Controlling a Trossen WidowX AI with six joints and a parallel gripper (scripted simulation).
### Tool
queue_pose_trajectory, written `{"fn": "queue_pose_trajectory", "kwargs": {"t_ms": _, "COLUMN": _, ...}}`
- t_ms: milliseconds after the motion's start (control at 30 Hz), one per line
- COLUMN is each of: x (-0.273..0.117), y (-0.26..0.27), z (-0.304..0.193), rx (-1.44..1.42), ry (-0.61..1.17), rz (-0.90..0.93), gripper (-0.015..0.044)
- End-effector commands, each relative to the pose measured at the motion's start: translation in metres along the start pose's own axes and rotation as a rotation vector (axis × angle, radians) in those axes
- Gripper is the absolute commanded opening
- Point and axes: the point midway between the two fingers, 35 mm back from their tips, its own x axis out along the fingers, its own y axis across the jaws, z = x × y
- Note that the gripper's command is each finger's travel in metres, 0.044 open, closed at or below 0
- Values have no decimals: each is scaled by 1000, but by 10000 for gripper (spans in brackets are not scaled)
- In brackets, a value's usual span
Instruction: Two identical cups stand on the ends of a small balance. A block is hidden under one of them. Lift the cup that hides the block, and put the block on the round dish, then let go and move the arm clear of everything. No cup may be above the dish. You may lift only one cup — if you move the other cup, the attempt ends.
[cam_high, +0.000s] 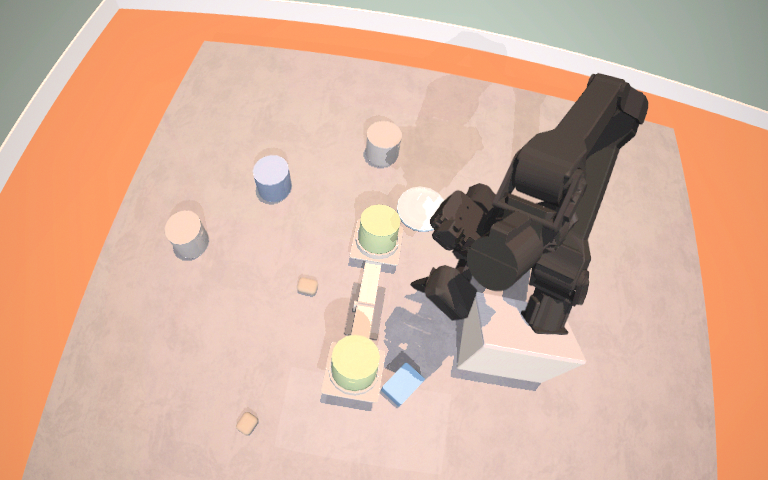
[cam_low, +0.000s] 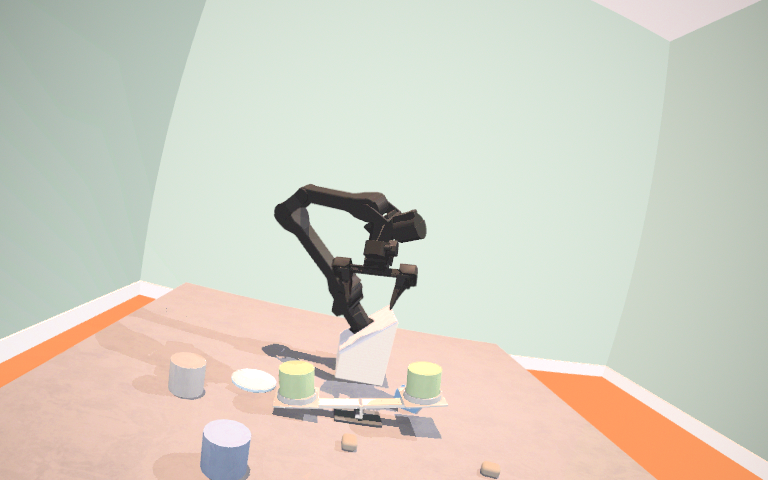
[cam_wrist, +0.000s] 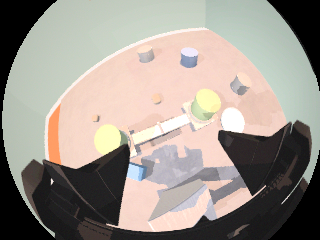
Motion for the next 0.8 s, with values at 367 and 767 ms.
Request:
{"fn": "queue_pose_trajectory", "kwargs": {"t_ms": 367, "x": 42, "y": -22, "z": 28, "rx": 417, "ry": 192, "rz": -145, "gripper": 440}}
{"fn": "queue_pose_trajectory", "kwargs": {"t_ms": 767, "x": 84, "y": -53, "z": 45, "rx": 779, "ry": 315, "rz": -291, "gripper": 440}}
